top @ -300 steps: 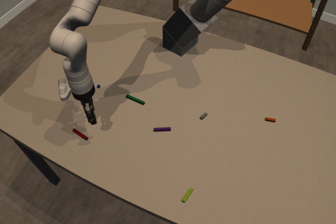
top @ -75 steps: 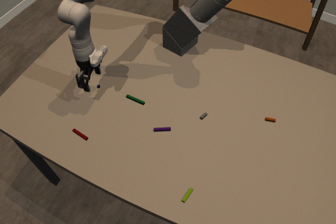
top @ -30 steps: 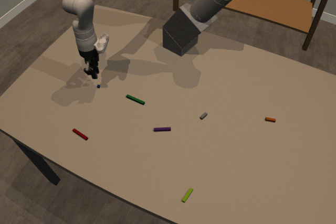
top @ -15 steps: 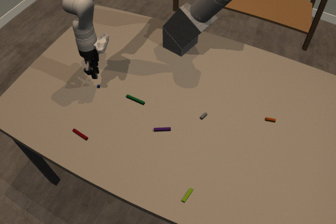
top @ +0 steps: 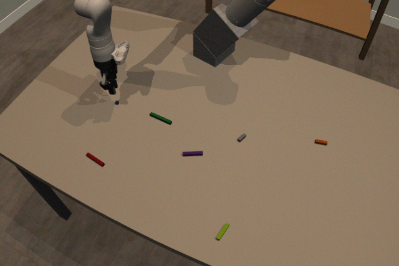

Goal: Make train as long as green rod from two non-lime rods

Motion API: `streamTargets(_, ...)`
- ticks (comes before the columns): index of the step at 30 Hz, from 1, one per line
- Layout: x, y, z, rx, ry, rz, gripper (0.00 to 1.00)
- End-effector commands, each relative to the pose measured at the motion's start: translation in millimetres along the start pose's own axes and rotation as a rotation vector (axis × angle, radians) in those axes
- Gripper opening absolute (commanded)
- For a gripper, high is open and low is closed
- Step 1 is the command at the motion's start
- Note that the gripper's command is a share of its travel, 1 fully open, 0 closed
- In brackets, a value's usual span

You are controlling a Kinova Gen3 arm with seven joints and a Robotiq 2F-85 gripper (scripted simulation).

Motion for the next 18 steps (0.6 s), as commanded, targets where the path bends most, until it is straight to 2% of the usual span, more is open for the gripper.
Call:
streamTargets(1,0,0,1.9,0.000,0.000,0.000,0.24)
streamTargets(18,0,0,23.2,0.000,0.000,0.000,0.24)
Point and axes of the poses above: the point where the finger pads meet when closed, its own z axis out along the fingers, its own y axis across the jaws, x = y × z, the point moved 7 cm from there along -z, back along the fingers, and after that the axes turned 13 degrees about -z, right-handed, at the moved point
